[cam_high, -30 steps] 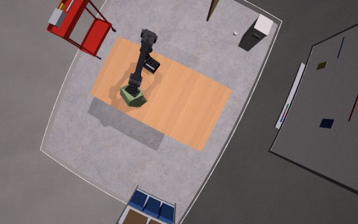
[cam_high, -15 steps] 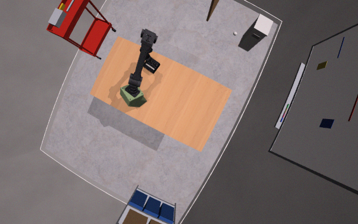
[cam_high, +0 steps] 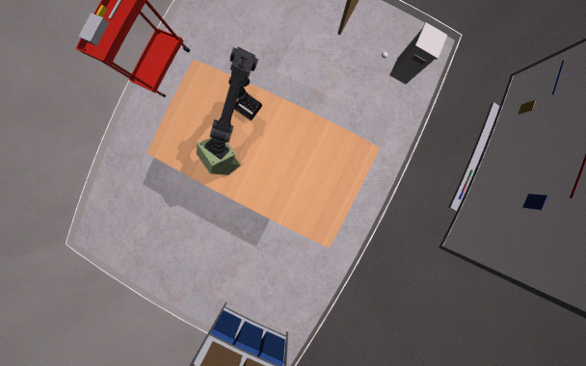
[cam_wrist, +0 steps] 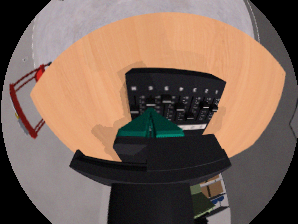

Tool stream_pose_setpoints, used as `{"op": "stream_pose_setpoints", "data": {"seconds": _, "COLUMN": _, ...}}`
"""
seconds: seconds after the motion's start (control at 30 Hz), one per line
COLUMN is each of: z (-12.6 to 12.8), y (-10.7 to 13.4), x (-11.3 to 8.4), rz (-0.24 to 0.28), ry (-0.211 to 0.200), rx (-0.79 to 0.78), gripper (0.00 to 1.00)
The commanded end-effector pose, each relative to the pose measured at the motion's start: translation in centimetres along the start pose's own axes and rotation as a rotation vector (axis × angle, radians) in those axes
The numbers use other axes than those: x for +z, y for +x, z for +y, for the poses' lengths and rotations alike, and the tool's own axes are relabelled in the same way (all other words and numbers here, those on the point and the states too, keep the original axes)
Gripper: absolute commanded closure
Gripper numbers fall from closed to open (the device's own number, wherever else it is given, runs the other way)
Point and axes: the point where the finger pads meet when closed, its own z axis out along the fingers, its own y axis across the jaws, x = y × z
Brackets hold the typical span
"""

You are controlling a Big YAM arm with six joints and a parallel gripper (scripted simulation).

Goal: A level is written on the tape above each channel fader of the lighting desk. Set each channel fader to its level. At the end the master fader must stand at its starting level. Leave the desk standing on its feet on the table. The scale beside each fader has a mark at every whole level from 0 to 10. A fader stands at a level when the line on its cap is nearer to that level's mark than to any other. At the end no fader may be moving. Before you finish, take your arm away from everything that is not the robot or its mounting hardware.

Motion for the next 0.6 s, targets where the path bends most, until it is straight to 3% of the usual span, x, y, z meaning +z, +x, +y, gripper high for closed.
{"op": "stream_pose_setpoints", "data": {"seconds": 0.0, "z": -0.22, "y": -1.83, "x": 0.39, "rz": -0.018, "ry": 0.001, "rx": 0.008, "gripper": 1.0}}
{"op": "stream_pose_setpoints", "data": {"seconds": 0.57, "z": -0.2, "y": -2.51, "x": 0.31, "rz": -0.025, "ry": -0.002, "rx": 0.011, "gripper": 1.0}}
